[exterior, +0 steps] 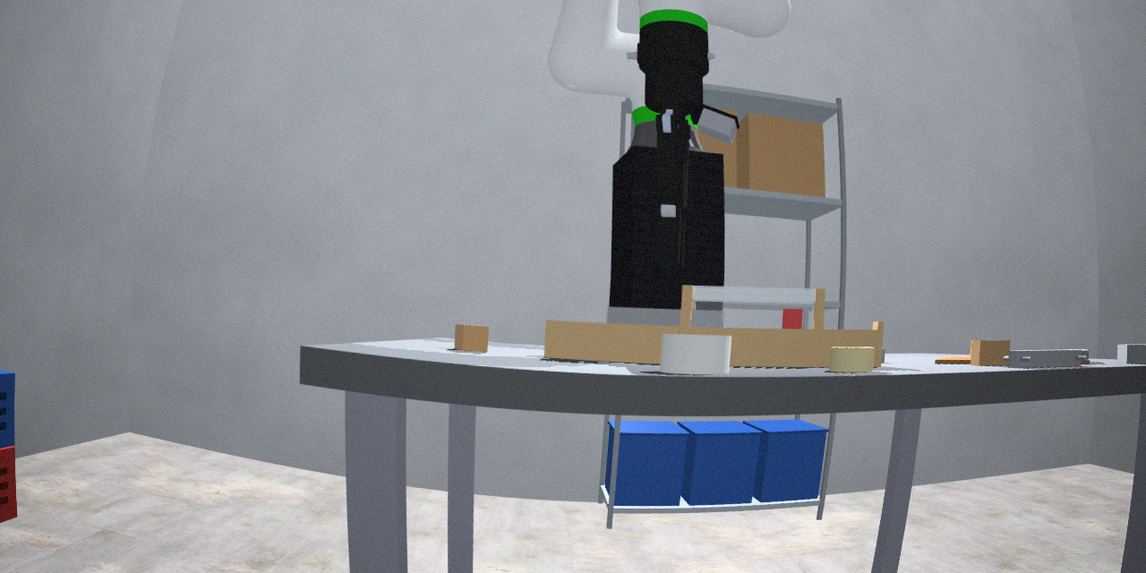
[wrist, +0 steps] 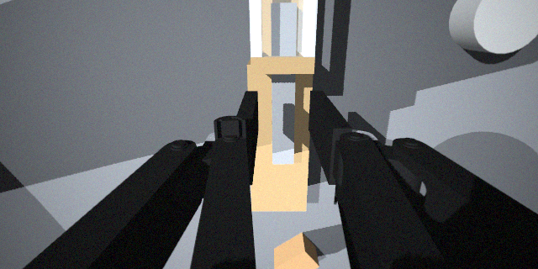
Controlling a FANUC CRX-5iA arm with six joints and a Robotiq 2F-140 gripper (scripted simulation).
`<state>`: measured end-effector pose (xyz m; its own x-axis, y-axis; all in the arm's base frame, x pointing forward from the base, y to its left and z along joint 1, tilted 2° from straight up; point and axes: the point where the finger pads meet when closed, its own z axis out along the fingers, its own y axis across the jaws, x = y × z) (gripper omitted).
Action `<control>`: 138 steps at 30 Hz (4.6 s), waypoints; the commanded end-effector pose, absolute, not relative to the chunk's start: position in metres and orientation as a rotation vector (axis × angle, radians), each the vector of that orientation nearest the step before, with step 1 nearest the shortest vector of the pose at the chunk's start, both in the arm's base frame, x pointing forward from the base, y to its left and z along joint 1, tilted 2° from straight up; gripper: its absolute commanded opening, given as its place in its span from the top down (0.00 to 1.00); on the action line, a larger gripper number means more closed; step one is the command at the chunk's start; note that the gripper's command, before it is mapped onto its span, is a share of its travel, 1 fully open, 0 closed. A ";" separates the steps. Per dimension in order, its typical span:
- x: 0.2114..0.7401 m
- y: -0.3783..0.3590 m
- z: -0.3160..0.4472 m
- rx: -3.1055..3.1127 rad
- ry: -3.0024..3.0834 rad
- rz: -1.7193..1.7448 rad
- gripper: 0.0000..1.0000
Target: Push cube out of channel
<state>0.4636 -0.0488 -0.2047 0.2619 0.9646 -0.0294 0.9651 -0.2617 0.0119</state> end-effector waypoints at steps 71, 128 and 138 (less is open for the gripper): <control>0.391 0.234 -0.213 2.291 2.110 -0.027 0.70; 0.393 0.230 -0.327 2.291 2.110 -0.027 0.70; 0.393 0.230 -0.327 2.291 2.110 -0.027 0.70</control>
<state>0.3921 0.2299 -0.3279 0.0826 0.9961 -0.0319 0.9966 -0.0824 0.0069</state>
